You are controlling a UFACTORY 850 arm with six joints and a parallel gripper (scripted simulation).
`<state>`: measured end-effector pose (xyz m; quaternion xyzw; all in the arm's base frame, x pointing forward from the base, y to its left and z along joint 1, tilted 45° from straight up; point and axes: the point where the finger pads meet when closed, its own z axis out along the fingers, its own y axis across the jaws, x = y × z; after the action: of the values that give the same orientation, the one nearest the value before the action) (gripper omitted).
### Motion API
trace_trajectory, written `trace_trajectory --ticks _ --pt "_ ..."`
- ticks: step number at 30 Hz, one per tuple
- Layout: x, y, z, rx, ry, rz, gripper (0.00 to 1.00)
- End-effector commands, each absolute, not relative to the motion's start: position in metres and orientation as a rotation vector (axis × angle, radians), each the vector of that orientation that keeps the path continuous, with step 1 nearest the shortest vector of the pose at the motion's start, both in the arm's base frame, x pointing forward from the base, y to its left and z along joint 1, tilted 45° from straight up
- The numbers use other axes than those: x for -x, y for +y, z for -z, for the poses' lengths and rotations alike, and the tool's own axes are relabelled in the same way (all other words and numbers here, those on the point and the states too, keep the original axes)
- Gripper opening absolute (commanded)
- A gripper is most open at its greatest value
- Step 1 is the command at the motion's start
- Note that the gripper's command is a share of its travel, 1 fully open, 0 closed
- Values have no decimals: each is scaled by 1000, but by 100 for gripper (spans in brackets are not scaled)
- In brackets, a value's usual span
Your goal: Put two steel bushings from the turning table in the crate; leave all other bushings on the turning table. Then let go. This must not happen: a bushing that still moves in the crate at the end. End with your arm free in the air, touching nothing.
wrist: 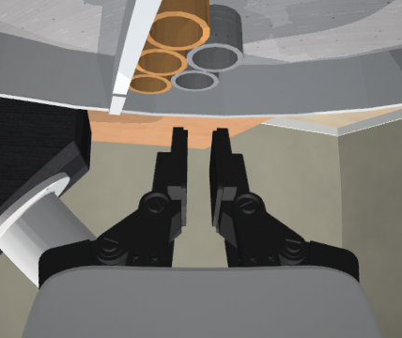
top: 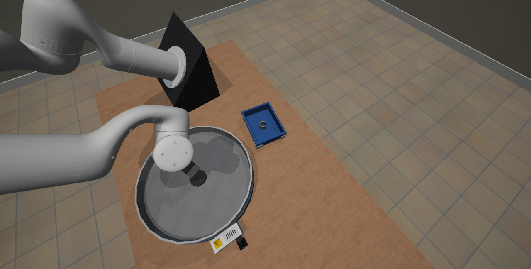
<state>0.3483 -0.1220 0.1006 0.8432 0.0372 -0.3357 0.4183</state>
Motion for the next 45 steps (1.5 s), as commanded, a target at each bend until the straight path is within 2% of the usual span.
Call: trace_trajectory --ticks 1,45 --pt "-347 -132 -111 -2098 122 882 13" --pt "-348 -141 -113 -2087 137 895 13"
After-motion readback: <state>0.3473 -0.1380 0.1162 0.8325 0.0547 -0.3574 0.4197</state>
